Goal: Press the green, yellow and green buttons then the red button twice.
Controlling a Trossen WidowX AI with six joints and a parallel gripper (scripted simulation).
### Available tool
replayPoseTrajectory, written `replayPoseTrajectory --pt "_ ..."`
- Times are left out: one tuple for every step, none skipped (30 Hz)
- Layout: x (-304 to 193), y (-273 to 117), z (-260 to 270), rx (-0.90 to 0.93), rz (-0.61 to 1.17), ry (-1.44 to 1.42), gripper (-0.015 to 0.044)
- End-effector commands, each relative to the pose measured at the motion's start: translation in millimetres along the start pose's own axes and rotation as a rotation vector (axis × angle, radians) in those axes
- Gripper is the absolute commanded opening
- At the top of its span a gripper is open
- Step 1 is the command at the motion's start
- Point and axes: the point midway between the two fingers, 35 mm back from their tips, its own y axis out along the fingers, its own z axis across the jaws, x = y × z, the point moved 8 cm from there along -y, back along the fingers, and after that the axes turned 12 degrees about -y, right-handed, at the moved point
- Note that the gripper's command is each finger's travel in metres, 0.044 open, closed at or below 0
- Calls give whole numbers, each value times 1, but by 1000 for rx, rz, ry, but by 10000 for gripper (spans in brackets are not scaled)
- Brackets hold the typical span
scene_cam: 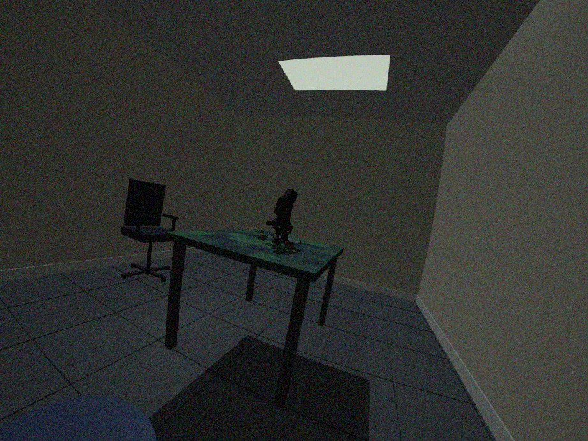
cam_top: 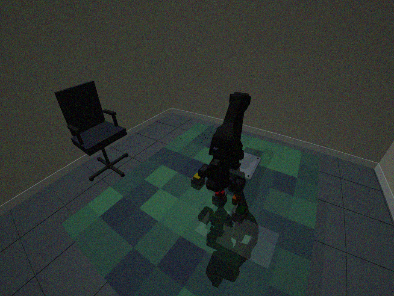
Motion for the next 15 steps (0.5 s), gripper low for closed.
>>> replayPoseTrajectory --pt "-1 8 0 1 2 -4 20" --pt "-1 9 0 1 2 -4 20" --pt "-1 11 0 1 2 -4 20" --pt "-1 13 0 1 2 -4 20" --pt "-1 14 0 1 2 -4 20" --pt "-1 15 0 1 2 -4 20" --pt "-1 15 0 1 2 -4 20" --pt "-1 15 0 1 2 -4 20" --pt "-1 15 0 1 2 -4 20" --pt "-1 15 0 1 2 -4 20" --pt "-1 15 0 1 2 -4 20" --pt "-1 15 0 1 2 -4 20" --pt "-1 15 0 1 2 -4 20" --pt "-1 15 0 1 2 -4 20" --pt "-1 15 0 1 2 -4 20"
